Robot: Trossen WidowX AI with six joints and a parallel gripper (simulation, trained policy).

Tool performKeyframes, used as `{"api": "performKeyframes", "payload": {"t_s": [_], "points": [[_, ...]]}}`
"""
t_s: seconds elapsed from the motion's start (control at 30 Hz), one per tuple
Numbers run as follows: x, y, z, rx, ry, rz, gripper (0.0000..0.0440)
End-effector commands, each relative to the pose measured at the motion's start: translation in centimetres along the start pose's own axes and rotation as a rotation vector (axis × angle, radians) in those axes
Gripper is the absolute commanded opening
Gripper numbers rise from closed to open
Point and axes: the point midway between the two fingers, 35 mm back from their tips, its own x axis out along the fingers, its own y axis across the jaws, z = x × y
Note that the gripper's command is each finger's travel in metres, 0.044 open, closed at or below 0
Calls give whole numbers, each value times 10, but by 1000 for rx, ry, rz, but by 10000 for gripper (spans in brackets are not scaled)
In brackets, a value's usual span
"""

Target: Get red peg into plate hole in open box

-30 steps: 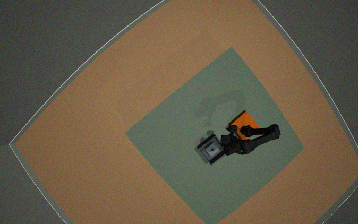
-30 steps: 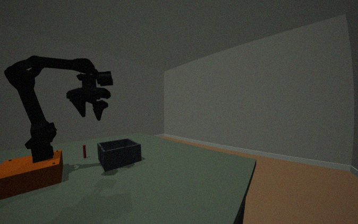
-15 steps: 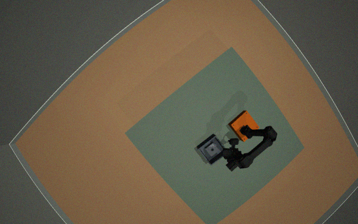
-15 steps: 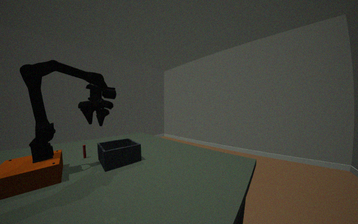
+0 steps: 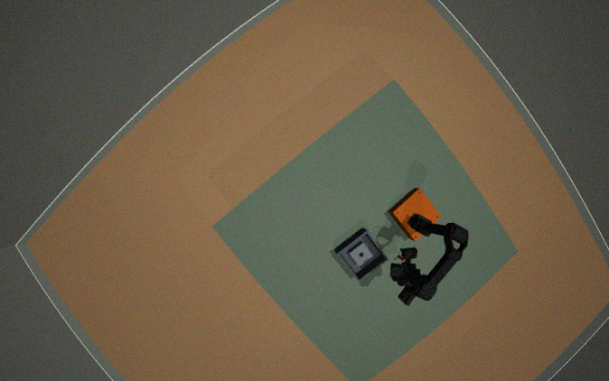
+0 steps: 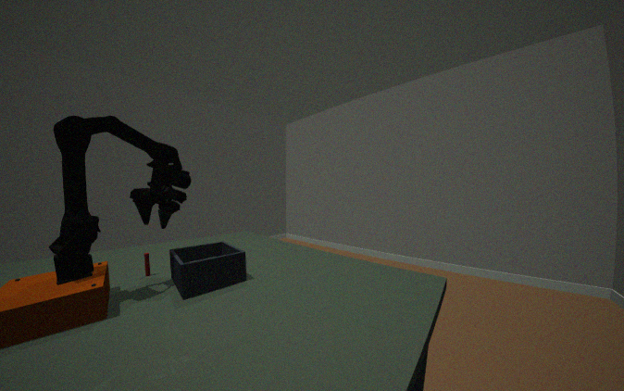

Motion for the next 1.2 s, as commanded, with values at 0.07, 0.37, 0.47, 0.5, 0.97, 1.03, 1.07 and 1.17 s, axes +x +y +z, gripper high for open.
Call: {"api": "performKeyframes", "payload": {"t_s": [0.07,0.37,0.47,0.5,0.97,1.03,1.07,1.17], "points": [[9,13,-27,-2,21,-41,440],[28,31,-56,-24,16,-70,440],[36,37,-62,-37,8,-70,440],[39,38,-63,-41,5,-69,440],[91,66,-71,-80,-46,-21,440],[100,69,-72,-79,-54,-10,440],[104,71,-72,-79,-58,-4,440],[116,75,-71,-79,-69,12,440]]}}
